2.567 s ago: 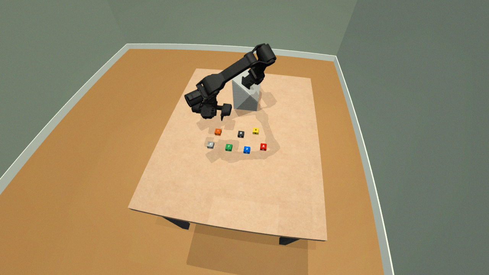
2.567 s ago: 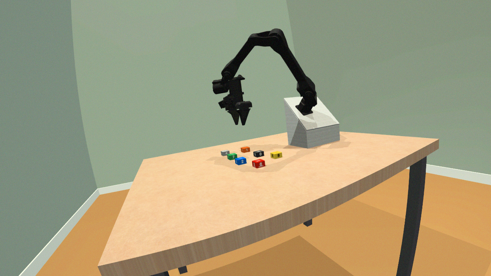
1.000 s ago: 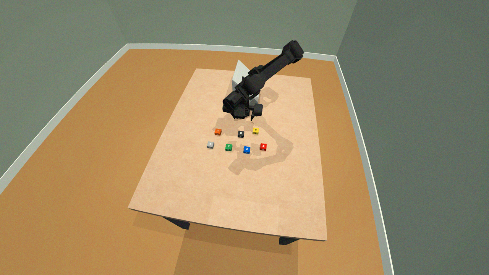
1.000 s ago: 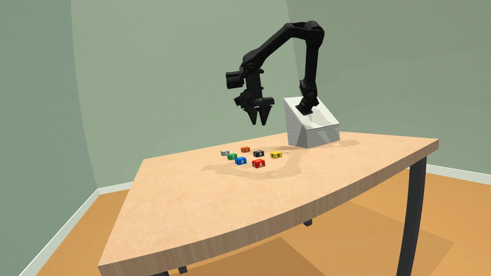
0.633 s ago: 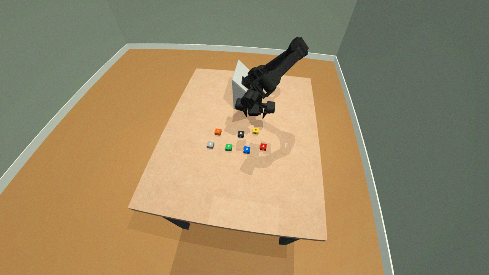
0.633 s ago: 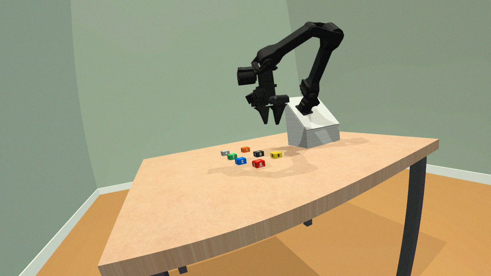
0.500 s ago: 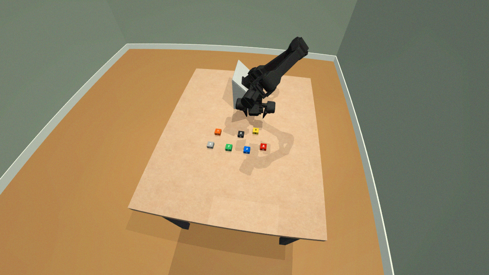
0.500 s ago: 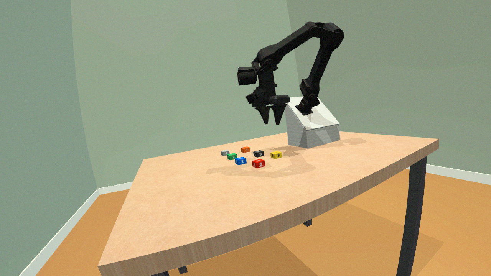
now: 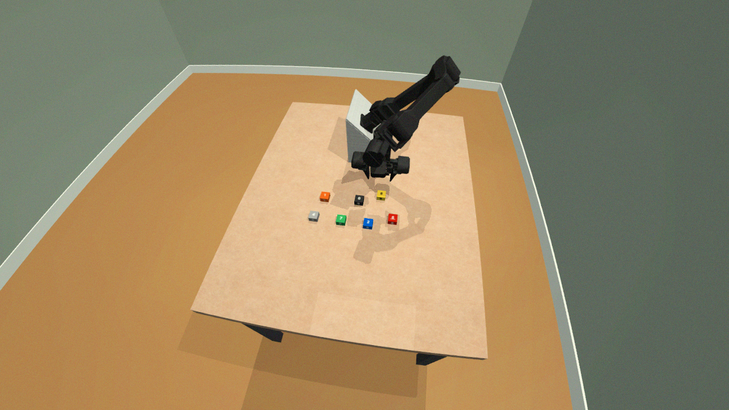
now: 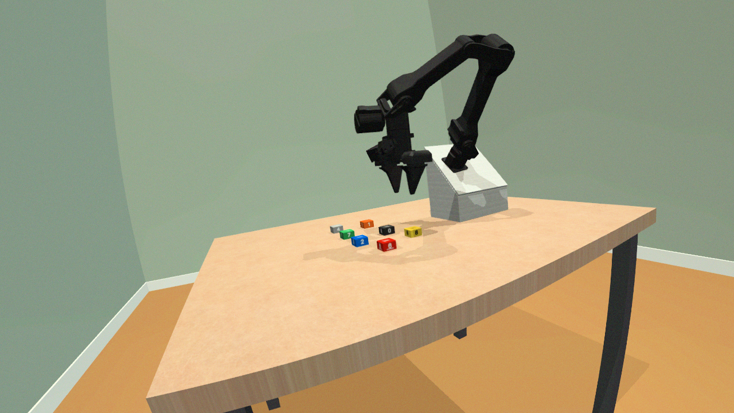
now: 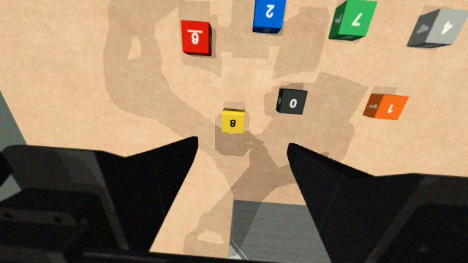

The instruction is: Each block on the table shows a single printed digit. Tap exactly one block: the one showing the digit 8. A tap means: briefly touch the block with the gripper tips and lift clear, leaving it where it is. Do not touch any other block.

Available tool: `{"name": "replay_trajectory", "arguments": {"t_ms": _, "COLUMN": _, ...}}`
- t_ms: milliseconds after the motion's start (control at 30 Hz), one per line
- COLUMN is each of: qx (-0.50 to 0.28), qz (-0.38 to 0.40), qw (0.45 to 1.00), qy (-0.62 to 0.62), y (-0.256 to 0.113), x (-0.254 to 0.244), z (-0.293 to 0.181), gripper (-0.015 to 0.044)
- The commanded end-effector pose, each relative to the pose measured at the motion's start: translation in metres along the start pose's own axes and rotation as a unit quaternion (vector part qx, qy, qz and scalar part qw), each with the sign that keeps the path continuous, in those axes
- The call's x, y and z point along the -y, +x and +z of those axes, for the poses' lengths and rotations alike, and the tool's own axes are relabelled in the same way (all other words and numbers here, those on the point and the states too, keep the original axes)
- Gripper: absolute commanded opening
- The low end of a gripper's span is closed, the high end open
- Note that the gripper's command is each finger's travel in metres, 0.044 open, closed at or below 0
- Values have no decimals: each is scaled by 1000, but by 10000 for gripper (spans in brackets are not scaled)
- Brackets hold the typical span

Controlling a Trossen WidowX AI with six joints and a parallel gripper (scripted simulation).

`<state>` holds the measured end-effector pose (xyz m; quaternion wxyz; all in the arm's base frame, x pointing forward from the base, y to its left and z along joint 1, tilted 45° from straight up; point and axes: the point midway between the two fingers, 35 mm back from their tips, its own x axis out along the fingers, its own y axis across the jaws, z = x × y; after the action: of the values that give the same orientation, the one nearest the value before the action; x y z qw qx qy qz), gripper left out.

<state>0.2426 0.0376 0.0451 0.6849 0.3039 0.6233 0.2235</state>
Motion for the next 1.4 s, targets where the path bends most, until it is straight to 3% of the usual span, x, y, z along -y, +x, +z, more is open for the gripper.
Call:
{"name": "replay_trajectory", "arguments": {"t_ms": 0, "qx": -10, "qz": 5, "qw": 1000, "qy": 5, "y": 44, "x": -1, "z": -6, "gripper": 243}}
{"name": "replay_trajectory", "arguments": {"t_ms": 67, "qx": -10, "qz": 7, "qw": 1000, "qy": 5, "y": 61, "x": -3, "z": -9, "gripper": 190}}
{"name": "replay_trajectory", "arguments": {"t_ms": 300, "qx": -10, "qz": 8, "qw": 1000, "qy": 5, "y": 63, "x": -3, "z": -9, "gripper": 20}}
{"name": "replay_trajectory", "arguments": {"t_ms": 1367, "qx": -10, "qz": 9, "qw": 1000, "qy": 5, "y": 93, "x": -4, "z": -10, "gripper": 20}}
